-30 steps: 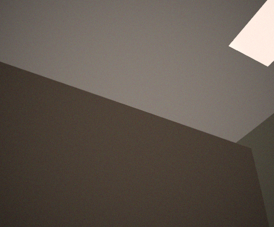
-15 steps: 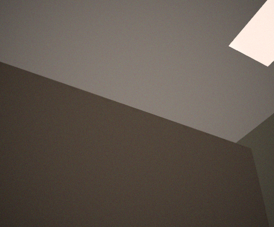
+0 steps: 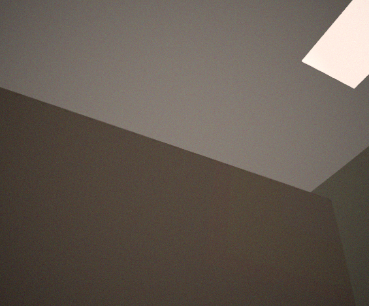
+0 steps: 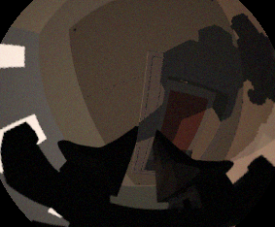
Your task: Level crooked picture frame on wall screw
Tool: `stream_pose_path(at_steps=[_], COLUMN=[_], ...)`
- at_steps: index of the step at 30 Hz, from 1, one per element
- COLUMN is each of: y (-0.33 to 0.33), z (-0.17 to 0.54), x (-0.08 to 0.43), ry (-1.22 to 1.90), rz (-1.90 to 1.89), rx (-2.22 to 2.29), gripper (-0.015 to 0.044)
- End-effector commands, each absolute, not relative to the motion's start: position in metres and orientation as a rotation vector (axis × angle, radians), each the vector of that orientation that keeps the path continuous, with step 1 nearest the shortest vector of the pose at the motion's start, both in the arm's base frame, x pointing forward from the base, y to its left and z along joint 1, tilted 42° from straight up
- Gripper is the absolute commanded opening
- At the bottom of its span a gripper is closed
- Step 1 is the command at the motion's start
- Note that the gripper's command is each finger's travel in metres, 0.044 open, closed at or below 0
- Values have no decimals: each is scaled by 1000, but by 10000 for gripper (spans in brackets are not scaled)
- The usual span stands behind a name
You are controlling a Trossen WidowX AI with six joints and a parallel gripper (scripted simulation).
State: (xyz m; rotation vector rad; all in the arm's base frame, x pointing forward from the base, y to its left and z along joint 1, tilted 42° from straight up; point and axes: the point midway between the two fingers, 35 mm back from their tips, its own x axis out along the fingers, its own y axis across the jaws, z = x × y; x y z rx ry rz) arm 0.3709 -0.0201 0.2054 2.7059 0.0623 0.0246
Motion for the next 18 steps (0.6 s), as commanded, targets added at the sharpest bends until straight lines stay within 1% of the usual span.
stream_pose_path(at_steps=[1, 18], y=[-24, -27], z=[208, 209], x=[371, 371], ry=[49, 49], rz=[28, 28], rx=[2707, 2707], gripper=[0, 0])
